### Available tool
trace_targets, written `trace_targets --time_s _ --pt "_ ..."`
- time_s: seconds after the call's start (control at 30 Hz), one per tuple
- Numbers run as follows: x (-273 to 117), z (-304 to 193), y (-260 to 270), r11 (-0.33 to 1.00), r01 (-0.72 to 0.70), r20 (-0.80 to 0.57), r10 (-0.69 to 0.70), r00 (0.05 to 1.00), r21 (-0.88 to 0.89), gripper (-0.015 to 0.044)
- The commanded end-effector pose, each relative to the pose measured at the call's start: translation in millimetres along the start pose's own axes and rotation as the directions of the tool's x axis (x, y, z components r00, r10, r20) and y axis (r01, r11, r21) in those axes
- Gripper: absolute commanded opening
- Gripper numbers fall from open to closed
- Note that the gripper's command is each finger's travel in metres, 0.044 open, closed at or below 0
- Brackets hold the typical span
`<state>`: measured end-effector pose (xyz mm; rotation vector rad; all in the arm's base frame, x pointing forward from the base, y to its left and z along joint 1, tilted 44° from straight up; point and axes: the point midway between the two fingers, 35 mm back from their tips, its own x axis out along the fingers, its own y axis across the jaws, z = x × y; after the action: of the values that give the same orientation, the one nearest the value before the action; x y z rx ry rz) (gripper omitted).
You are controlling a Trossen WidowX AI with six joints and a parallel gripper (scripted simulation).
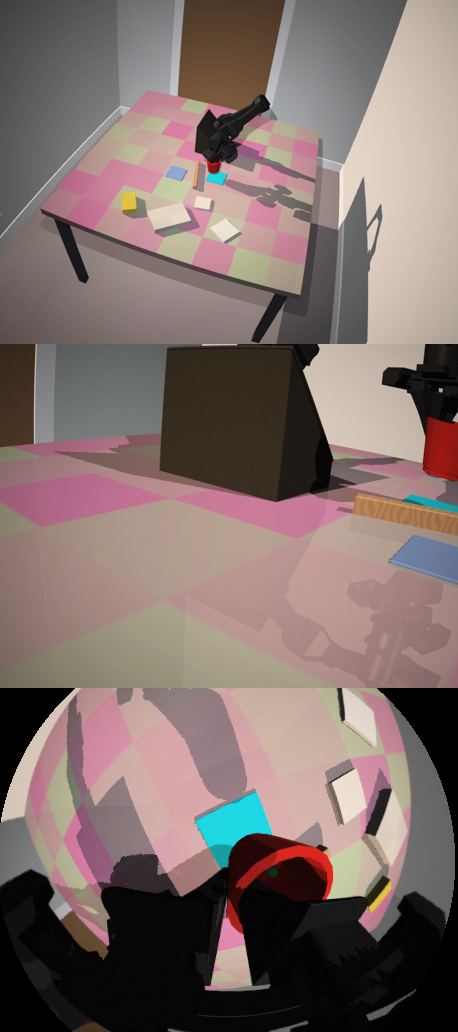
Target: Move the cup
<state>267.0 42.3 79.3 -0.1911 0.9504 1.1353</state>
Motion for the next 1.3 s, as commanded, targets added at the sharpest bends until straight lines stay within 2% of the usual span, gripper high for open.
trace_targets --time_s 0.0,0.33,1.27 --pt "0.4 5.0 7.1 1.0 -0.004 0.002 0.004 1.0 0.006 0.0" --pt "2.6 13.2 16.8 1.0 -0.005 0.003 0.005 1.0 0.006 0.0" --pt "39.2 15.0 18.8 1.0 -0.006 0.004 0.006 1.0 0.006 0.0"
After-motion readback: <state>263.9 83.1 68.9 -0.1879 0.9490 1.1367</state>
